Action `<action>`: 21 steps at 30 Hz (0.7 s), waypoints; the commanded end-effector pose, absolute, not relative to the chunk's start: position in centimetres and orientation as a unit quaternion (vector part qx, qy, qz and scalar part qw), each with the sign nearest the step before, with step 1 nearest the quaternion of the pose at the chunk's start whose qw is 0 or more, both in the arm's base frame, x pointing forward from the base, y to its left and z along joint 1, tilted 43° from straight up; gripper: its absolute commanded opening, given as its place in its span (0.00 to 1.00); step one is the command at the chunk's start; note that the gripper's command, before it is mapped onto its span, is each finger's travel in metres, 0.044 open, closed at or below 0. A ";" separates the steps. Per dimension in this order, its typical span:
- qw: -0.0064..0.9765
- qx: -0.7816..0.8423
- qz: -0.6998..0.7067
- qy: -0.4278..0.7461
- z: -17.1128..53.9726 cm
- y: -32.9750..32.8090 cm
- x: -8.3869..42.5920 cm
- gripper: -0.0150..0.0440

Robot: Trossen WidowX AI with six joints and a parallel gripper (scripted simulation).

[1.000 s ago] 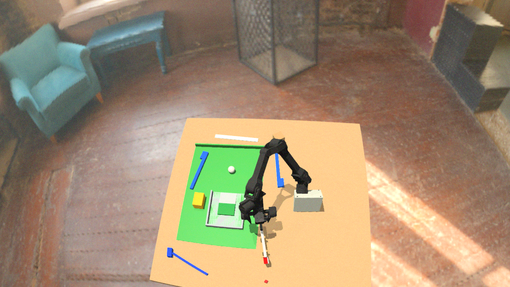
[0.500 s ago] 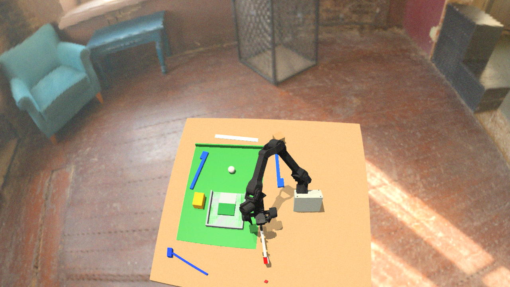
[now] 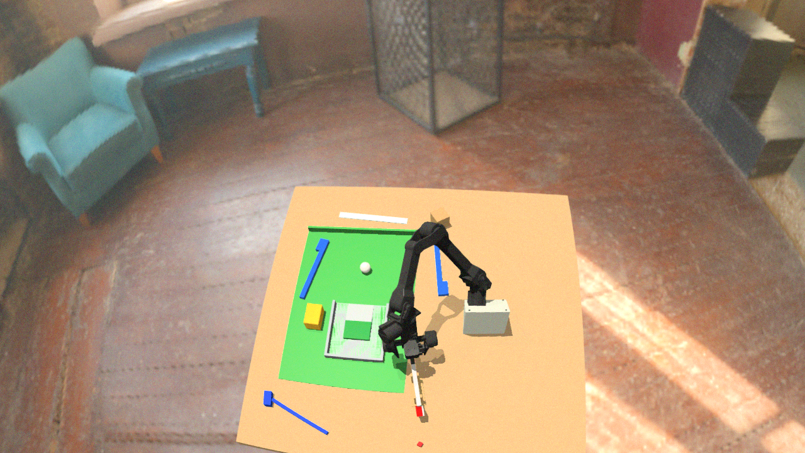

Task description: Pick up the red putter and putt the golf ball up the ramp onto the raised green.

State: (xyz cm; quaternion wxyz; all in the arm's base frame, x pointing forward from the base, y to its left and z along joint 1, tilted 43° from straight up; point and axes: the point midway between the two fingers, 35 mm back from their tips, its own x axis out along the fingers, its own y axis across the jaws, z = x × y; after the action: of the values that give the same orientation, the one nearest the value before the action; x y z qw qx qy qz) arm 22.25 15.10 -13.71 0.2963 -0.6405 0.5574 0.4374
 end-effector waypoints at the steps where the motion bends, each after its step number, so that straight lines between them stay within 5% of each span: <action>1: 0.292 -0.642 0.437 0.558 -14.1 14.7 22.2 1.00; 21: 0.292 -0.642 0.437 0.558 -15.6 13.2 22.3 1.00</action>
State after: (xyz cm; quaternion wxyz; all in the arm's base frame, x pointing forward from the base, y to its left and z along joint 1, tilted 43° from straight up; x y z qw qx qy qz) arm 22.42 13.50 -15.42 0.2965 -0.6407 0.5576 0.4367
